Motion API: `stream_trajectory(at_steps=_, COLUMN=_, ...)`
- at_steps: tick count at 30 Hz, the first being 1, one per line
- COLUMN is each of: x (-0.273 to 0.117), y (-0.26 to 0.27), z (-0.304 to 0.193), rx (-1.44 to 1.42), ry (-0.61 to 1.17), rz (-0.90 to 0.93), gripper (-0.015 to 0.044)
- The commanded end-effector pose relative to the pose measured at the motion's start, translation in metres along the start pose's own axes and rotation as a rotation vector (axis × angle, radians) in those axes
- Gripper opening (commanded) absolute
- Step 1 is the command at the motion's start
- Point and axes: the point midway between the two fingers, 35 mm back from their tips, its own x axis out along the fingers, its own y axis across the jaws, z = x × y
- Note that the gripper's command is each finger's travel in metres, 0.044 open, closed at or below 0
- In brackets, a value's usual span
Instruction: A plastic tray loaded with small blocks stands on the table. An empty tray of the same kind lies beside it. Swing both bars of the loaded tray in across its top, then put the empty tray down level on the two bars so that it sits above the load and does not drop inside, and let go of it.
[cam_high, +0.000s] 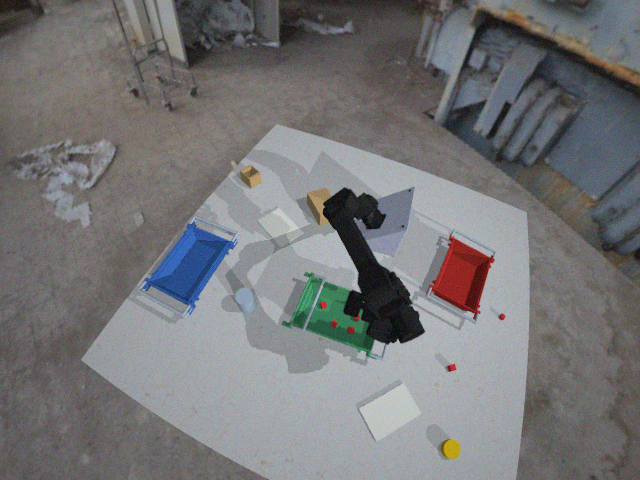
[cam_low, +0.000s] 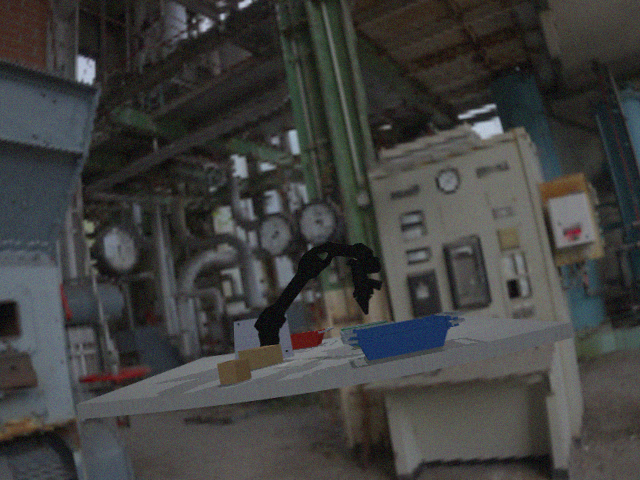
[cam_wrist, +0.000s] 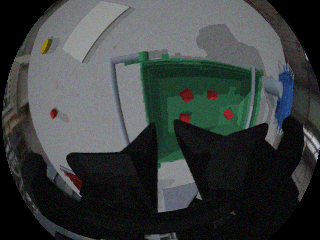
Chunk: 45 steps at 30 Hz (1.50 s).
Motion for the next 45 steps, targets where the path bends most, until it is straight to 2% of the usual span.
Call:
stream_trajectory(at_steps=1, x=0.005, y=0.054, z=-0.014, rx=0.007, ry=0.006, rz=-0.008, gripper=0.0086)
stream_trajectory(at_steps=11, x=0.009, y=0.055, z=-0.014, rx=0.007, ry=0.005, rz=-0.008, gripper=0.0086)
stream_trajectory(at_steps=29, x=0.065, y=0.054, z=-0.014, rx=0.008, ry=0.005, rz=-0.010, gripper=0.0086)
stream_trajectory(at_steps=45, x=0.032, y=0.027, z=-0.014, rx=0.007, ry=0.006, rz=-0.011, gripper=0.0086)
